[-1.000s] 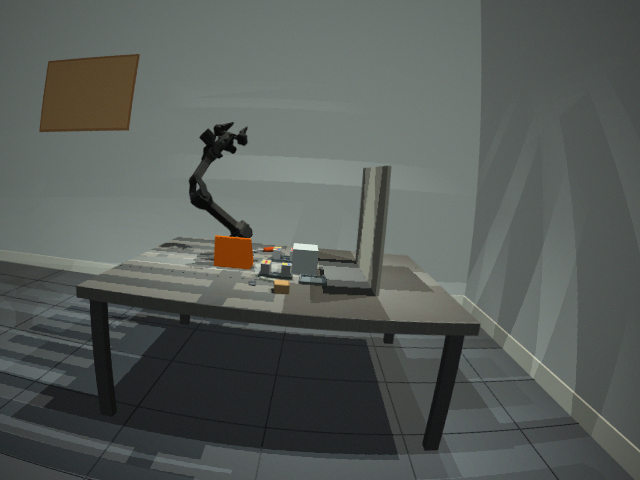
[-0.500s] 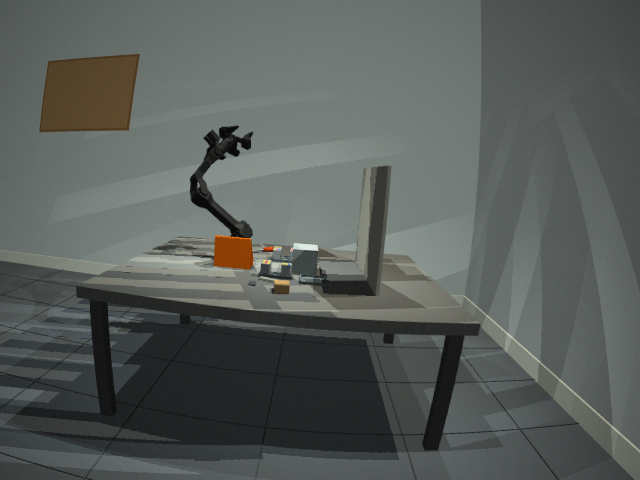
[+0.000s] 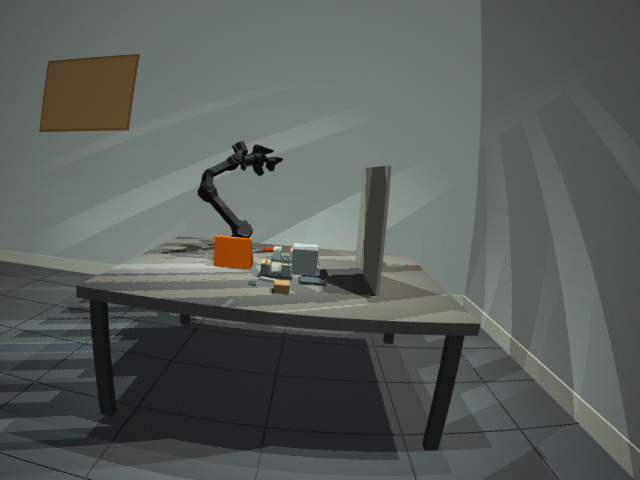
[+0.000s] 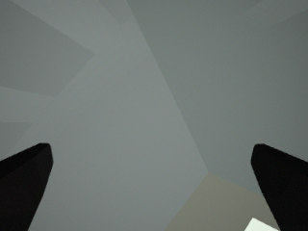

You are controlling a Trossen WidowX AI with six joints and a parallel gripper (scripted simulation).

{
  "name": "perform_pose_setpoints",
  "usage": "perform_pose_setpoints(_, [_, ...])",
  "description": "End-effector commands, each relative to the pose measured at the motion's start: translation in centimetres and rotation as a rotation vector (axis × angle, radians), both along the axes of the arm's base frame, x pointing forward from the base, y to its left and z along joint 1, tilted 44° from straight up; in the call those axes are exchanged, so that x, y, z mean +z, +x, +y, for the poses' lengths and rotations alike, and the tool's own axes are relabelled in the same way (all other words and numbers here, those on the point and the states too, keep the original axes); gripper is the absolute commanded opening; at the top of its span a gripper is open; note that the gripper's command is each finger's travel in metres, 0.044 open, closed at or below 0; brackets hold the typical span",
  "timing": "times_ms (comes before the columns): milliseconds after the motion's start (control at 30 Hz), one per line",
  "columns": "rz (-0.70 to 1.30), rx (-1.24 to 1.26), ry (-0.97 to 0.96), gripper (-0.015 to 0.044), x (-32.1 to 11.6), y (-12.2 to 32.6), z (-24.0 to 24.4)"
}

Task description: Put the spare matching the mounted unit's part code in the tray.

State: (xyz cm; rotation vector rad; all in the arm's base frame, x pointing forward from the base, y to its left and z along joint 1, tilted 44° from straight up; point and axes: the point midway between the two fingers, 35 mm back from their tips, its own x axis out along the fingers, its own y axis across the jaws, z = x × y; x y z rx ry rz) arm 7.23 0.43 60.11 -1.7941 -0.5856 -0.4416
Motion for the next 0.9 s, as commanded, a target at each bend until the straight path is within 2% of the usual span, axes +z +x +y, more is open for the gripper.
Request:
perform_pose_setpoints(0, [0.167,-0.007,-0.005,0.044,-2.0,5.6,1.9])
perform_pose_setpoints(233, [0.467,0.015,0.084,0.044,-6.0,14.2,3.1])
perform_pose_setpoints(467, [0.882,0.016,0.257,0.044,-14.1,23.5,2.3])
perform_pose_setpoints(667, [1.203,-0.045,0.493,0.044,-22.1,29.1,-1.0])
perform_pose_setpoints(867, [1.505,-0.127,0.833,0.044,-30.8,32.1,-5.2])
